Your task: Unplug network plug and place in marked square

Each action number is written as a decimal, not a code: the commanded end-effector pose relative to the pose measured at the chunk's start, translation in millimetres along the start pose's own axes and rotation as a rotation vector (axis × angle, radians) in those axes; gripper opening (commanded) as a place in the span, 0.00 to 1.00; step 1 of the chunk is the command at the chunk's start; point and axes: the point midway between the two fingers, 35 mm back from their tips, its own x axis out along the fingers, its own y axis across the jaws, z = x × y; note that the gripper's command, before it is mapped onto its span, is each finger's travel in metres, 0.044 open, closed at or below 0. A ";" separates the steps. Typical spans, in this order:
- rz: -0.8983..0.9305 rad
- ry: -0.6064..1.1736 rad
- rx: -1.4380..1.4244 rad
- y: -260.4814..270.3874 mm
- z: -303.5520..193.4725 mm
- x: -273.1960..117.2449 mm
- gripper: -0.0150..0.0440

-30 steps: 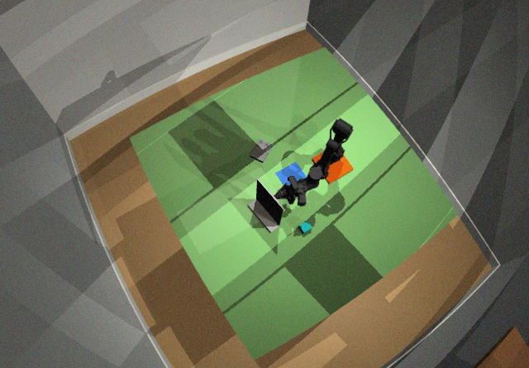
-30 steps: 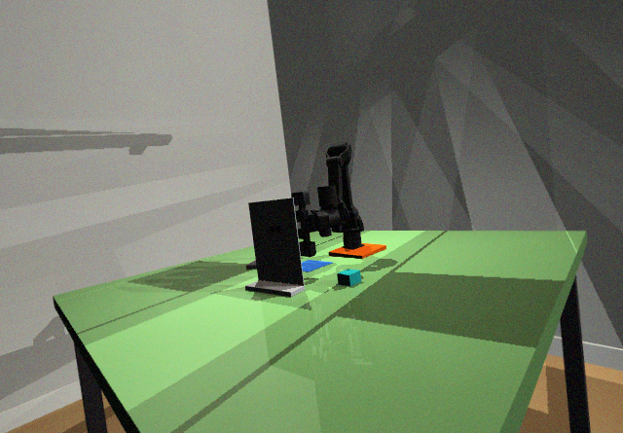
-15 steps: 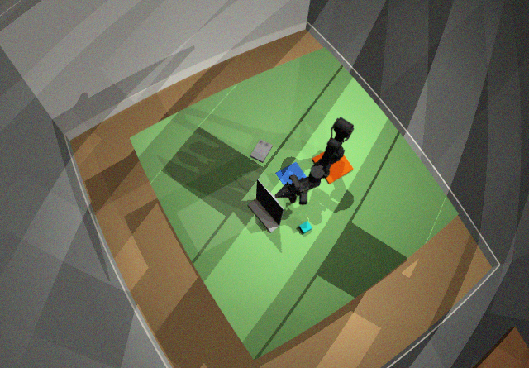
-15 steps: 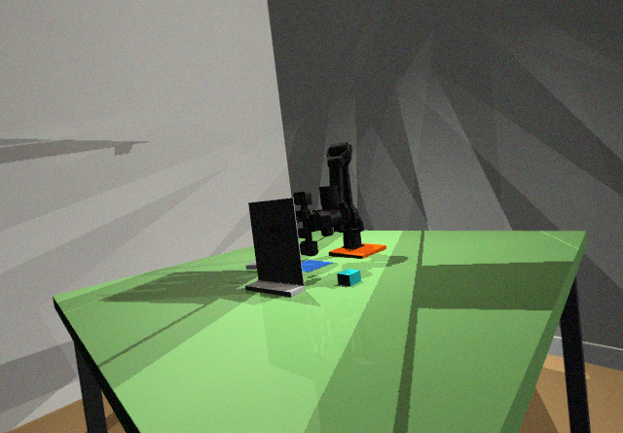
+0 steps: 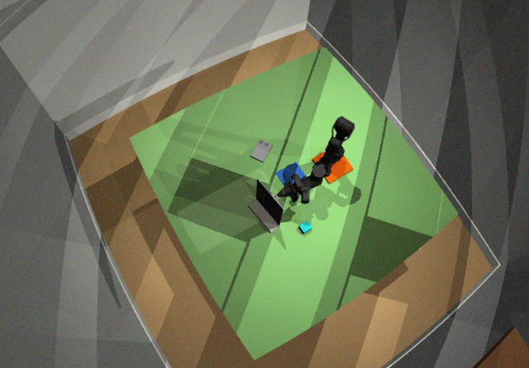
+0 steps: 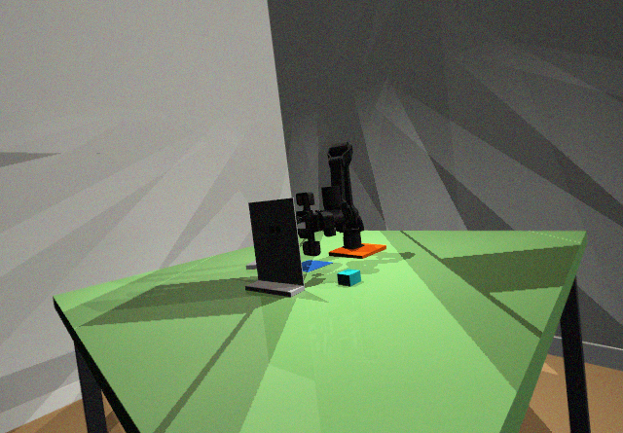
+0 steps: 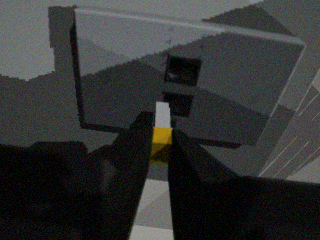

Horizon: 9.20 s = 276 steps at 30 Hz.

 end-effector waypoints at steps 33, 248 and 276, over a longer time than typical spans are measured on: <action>-0.007 0.003 0.002 -2.6 -4.4 -24.8 0.25; 0.945 -0.058 -0.039 105.3 -108.5 -120.3 0.52; 0.951 -0.054 -0.038 85.8 -111.3 -133.4 0.52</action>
